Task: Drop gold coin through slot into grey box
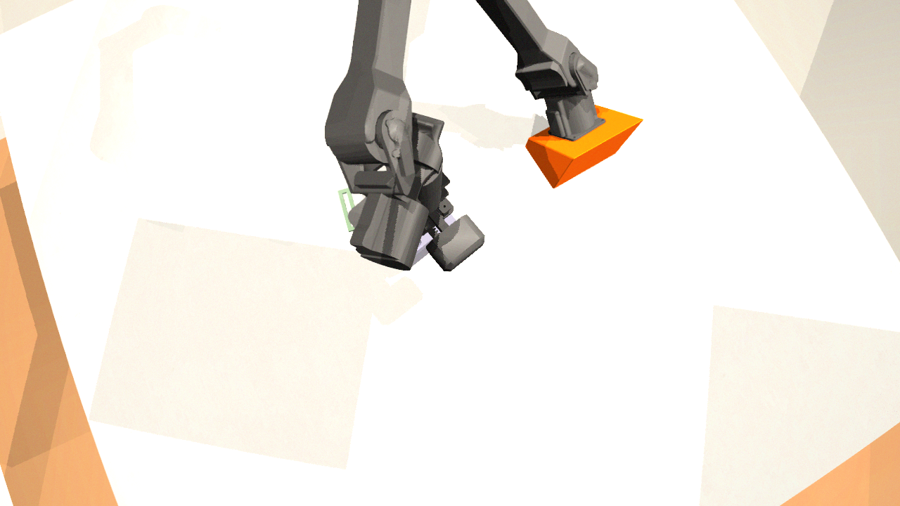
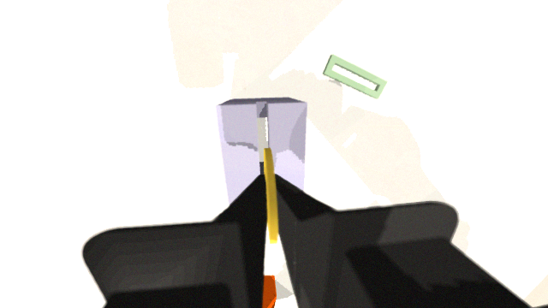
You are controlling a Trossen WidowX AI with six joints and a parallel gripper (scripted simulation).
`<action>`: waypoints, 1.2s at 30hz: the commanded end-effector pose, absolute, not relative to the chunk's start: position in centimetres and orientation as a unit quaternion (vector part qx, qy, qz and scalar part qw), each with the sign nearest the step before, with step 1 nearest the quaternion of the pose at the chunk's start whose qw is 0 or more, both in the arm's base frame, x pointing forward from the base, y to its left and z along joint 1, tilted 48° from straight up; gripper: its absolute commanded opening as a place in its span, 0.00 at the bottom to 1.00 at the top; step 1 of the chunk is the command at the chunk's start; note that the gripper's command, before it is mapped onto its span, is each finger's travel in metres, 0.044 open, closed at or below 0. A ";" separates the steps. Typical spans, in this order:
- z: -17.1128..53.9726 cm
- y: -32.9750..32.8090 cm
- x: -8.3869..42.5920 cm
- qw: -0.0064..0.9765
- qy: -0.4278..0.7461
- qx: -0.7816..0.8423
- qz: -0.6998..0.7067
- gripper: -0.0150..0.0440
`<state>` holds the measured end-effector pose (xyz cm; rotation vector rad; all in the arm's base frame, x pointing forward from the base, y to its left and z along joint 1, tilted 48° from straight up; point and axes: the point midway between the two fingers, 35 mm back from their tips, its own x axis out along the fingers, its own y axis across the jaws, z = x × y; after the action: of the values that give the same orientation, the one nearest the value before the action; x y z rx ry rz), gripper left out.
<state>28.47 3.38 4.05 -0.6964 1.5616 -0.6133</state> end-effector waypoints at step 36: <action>3.2 2.4 28.4 0.615 0.678 -0.303 -0.266 0.53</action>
<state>28.42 2.39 3.14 -0.6984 1.5625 -0.6128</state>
